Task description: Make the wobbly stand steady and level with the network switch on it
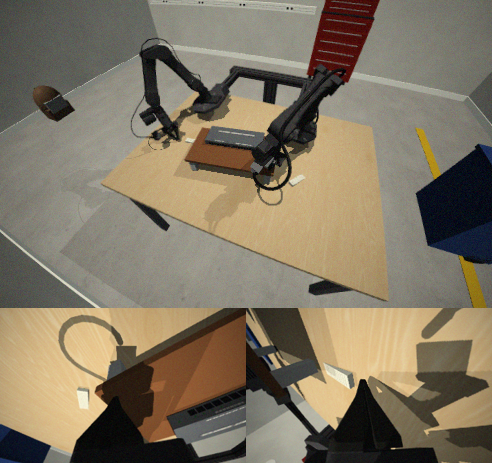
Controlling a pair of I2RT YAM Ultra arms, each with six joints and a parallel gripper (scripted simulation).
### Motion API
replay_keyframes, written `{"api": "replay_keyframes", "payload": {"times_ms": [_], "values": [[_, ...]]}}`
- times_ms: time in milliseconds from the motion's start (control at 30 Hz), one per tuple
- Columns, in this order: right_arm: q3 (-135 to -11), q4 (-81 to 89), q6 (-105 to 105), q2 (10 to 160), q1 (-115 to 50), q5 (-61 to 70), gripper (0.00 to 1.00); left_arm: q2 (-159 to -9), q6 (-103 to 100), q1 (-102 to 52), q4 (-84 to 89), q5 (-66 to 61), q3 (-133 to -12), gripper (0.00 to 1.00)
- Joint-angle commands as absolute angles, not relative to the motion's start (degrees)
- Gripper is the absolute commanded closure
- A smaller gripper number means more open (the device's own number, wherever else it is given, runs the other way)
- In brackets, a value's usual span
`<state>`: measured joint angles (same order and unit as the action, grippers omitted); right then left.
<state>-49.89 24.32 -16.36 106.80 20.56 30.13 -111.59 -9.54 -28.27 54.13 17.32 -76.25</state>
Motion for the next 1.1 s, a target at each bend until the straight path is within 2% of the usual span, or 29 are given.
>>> {"api": "replay_keyframes", "payload": {"times_ms": [0,333,1067], "values": [[-49.16,26.48,-18.09,107.77,20.86,32.98,1.00,-111.97,-9.21,-28.59,52.76,17.40,-77.24,1.00],[-48.02,27.11,-18.62,111.31,22.24,34.15,1.00,-111.97,-9.21,-28.59,52.76,17.40,-77.24,1.00],[-46.61,23.99,-16.26,109.22,20.29,33.83,1.00,-111.97,-9.21,-28.59,52.76,17.40,-77.24,1.00]]}}
